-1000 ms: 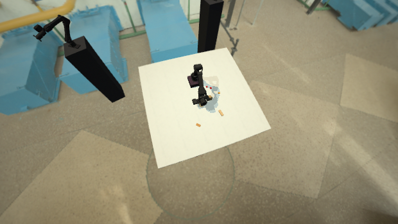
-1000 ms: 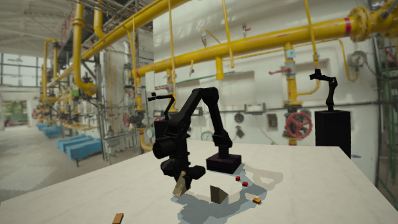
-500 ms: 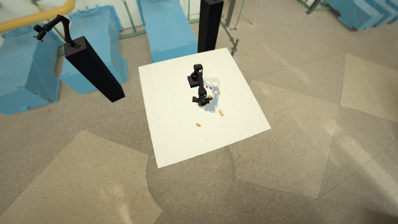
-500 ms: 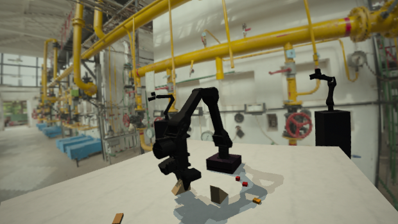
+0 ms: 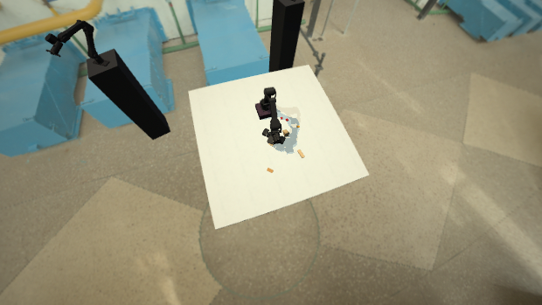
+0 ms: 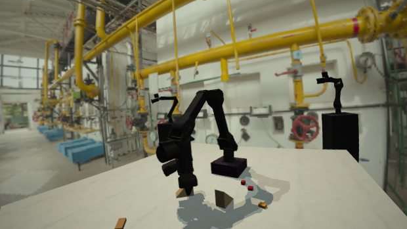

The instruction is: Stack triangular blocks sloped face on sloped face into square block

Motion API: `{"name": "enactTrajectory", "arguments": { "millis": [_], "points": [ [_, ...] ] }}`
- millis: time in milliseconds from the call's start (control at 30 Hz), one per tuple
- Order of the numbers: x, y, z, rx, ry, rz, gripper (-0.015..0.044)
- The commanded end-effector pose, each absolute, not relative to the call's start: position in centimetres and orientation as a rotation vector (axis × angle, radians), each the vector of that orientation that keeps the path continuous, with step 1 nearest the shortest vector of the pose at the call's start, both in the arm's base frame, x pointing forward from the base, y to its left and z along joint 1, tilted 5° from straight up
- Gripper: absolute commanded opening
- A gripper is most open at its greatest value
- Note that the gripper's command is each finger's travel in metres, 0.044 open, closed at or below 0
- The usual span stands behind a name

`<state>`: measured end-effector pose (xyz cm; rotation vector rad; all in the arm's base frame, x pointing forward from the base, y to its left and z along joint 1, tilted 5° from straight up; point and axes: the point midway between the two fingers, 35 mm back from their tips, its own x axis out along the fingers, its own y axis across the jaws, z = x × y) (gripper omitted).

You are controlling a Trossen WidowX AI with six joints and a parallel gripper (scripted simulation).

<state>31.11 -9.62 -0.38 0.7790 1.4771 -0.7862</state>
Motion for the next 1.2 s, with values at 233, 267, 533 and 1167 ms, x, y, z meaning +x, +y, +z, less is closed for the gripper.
{"name": "enactTrajectory", "arguments": {
  "millis": [233,267,533,1167],
  "points": [
    [31.09,-9.64,-0.38,0.993,1.382,-1.022,0.0],
    [31.09,-9.64,-0.38,1.012,1.372,-1.043,0.0],
    [31.13,-9.64,-0.39,1.165,1.283,-1.206,0.0],
    [31.19,-9.65,-0.42,1.399,1.113,-1.456,0.0]
  ]
}}
